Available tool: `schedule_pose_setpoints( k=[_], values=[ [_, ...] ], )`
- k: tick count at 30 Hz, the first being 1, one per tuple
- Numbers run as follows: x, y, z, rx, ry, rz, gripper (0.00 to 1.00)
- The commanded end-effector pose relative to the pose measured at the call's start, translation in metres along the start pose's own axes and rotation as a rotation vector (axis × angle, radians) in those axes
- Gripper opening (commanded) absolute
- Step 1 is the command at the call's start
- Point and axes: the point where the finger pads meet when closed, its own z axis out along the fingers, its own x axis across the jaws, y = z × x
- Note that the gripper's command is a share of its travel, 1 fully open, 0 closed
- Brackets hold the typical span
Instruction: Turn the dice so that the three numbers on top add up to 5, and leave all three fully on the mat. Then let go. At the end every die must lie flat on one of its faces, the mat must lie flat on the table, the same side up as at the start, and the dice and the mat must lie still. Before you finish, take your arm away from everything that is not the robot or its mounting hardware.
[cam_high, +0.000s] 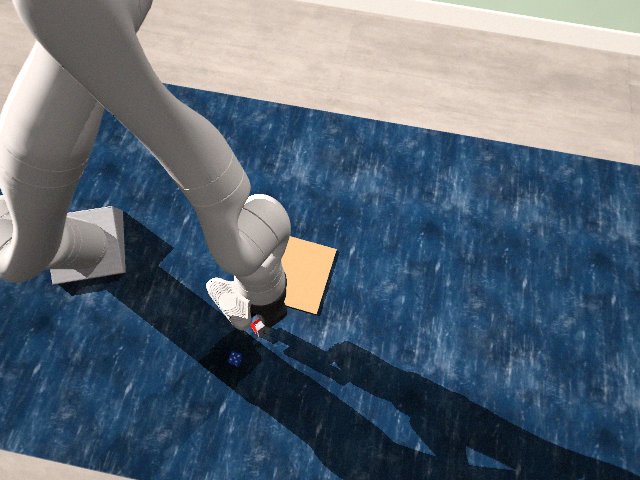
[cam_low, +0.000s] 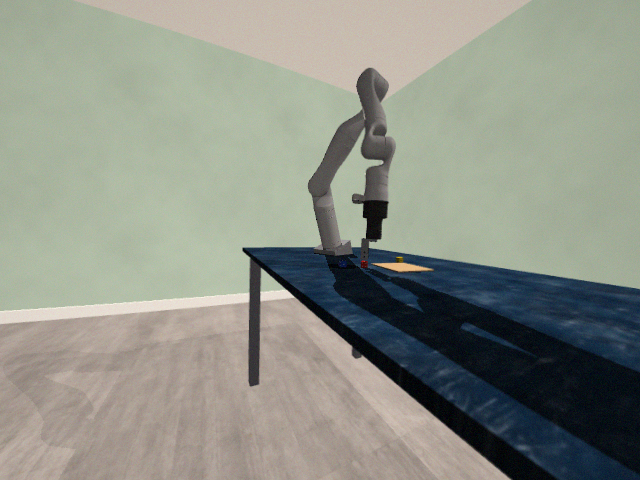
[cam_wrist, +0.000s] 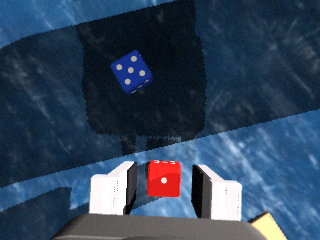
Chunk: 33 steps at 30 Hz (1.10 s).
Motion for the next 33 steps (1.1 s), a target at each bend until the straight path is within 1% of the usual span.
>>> schedule_pose_setpoints(
  k=[1, 24, 33],
  values=[
    [-0.0002, 0.0003, -0.0003, -0.001, 0.0, 0.0, 0.7],
    [-0.0002, 0.0003, 0.0, -0.001, 0.0, 0.0, 0.7],
    [-0.0002, 0.0003, 0.0082, -0.001, 0.0, 0.0, 0.7]
  ],
)
